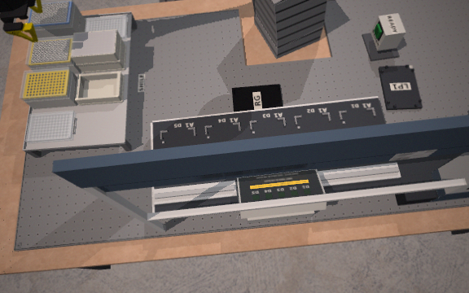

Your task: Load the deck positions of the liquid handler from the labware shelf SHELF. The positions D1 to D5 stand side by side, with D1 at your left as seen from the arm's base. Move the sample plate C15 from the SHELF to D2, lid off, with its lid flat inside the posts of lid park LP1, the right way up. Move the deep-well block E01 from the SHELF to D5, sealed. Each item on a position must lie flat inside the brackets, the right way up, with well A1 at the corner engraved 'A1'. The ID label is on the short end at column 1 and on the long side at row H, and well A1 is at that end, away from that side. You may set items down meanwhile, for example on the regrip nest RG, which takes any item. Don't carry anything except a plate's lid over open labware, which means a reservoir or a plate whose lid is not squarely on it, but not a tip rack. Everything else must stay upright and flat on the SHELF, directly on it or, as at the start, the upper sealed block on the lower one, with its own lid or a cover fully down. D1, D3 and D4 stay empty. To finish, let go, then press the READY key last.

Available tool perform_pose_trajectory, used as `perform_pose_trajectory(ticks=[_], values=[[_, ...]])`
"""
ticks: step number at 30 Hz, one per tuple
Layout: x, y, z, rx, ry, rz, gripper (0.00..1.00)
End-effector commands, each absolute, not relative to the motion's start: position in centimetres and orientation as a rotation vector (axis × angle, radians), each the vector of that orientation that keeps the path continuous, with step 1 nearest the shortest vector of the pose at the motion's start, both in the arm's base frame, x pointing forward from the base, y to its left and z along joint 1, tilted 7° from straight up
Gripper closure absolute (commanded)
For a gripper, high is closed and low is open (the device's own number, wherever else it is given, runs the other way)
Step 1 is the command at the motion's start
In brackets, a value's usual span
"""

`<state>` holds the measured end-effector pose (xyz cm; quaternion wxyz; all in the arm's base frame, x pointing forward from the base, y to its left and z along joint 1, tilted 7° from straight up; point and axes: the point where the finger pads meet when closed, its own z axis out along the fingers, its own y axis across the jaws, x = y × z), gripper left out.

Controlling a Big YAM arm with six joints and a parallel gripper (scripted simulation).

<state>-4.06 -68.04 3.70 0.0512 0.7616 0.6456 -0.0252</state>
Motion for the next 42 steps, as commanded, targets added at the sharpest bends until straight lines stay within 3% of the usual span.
perform_pose_trajectory(ticks=[1,15,42], values=[[-8.0,-69.0,8.3,2.28,1.914,-0.167,0.0],[-13.9,-68.1,8.1,2.282,1.916,-0.179,0.0],[-13.1,-68.2,6.6,2.294,1.926,-0.153,0.0]])
